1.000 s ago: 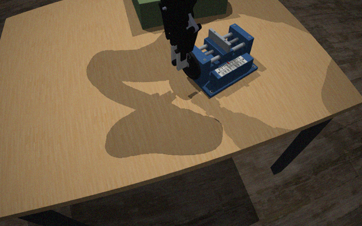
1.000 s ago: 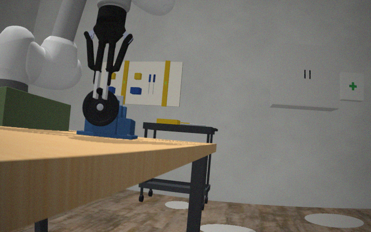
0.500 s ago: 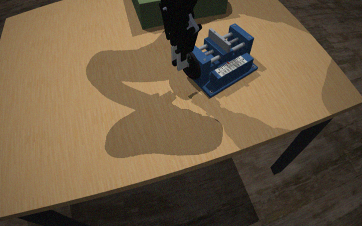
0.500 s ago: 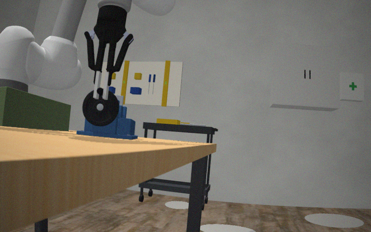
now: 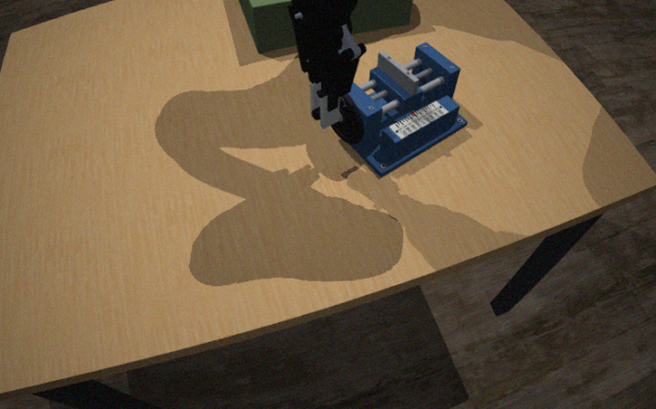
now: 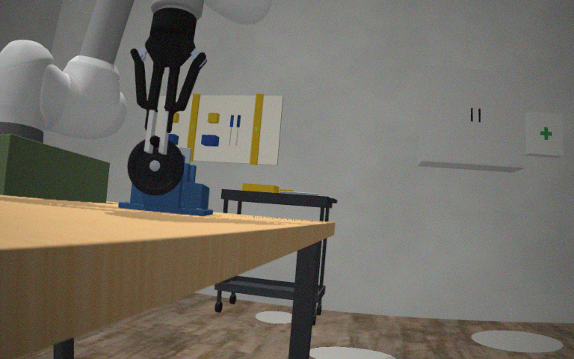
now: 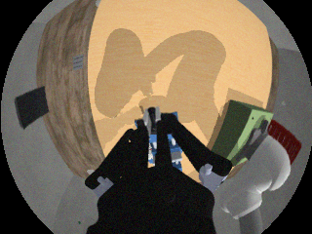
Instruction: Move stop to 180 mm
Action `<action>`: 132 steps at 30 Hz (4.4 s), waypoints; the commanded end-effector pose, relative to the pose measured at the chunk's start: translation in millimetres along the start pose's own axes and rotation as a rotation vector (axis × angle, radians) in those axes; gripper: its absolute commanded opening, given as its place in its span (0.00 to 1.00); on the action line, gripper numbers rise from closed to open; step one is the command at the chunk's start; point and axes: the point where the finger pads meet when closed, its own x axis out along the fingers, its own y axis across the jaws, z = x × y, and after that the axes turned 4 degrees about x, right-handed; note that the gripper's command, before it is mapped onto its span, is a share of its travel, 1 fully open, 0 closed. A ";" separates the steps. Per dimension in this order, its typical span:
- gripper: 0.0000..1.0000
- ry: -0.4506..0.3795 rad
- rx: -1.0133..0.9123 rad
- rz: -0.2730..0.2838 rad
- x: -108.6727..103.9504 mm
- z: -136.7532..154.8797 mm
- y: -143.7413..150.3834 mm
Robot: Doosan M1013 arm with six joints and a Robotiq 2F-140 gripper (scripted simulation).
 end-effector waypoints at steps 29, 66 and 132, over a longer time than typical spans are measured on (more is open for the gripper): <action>0.04 0.000 0.000 -0.001 0.4 0.2 -1.7; 0.04 0.000 0.000 -0.001 5.5 1.0 -13.8; 0.04 0.000 0.000 -0.001 70.1 -0.7 11.4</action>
